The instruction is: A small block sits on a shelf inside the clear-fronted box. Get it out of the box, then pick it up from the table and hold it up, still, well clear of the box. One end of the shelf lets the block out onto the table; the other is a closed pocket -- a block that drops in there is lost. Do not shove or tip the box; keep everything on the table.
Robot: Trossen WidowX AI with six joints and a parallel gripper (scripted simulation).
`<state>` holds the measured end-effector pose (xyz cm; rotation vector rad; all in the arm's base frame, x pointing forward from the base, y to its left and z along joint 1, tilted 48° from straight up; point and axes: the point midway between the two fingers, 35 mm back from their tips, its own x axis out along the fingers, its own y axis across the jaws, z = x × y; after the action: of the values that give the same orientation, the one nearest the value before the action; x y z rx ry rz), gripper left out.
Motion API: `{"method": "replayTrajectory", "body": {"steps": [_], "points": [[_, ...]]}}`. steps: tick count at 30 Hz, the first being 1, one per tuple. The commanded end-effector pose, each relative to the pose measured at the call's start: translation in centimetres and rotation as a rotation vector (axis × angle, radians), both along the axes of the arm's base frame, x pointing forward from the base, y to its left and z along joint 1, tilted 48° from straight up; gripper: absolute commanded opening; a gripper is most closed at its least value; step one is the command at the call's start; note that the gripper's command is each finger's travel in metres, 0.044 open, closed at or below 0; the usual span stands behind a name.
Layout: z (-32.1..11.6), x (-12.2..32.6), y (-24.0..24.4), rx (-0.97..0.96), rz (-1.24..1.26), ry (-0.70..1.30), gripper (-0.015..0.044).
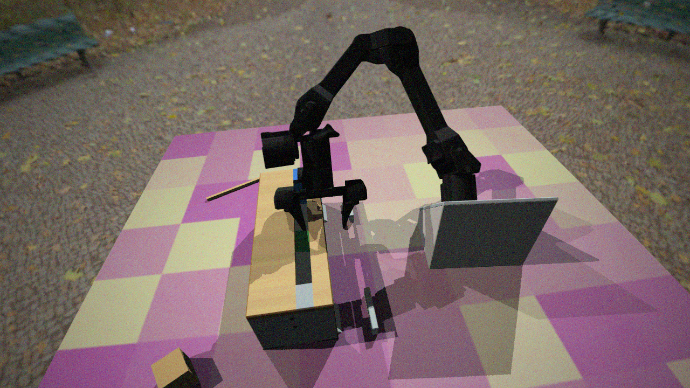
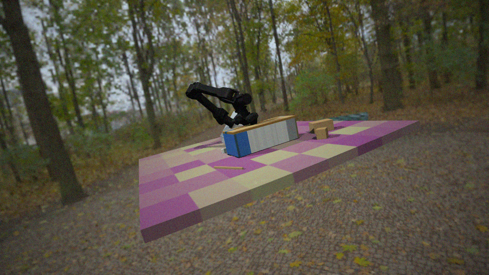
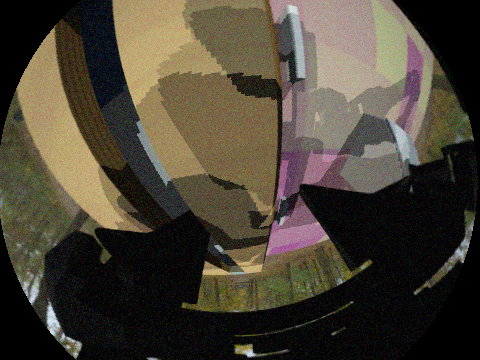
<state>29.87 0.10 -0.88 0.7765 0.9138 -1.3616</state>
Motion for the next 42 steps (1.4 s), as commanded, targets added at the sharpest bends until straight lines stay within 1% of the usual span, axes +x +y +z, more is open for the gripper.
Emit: {"method": "replayTrajectory", "body": {"steps": [1, 18, 25, 42], "points": [[-1.1, -0.3, 0.7, 0.001, -0.005, 0.011, 0.0400], [-4.8, -0.9, 4.2, 0.003, -0.005, 0.010, 0.0400], [-3.7, -0.8, 3.1, 0.002, -0.005, 0.011, 0.0400], [-4.6, -0.9, 4.0, 0.003, -0.005, 0.010, 0.0400]]}}
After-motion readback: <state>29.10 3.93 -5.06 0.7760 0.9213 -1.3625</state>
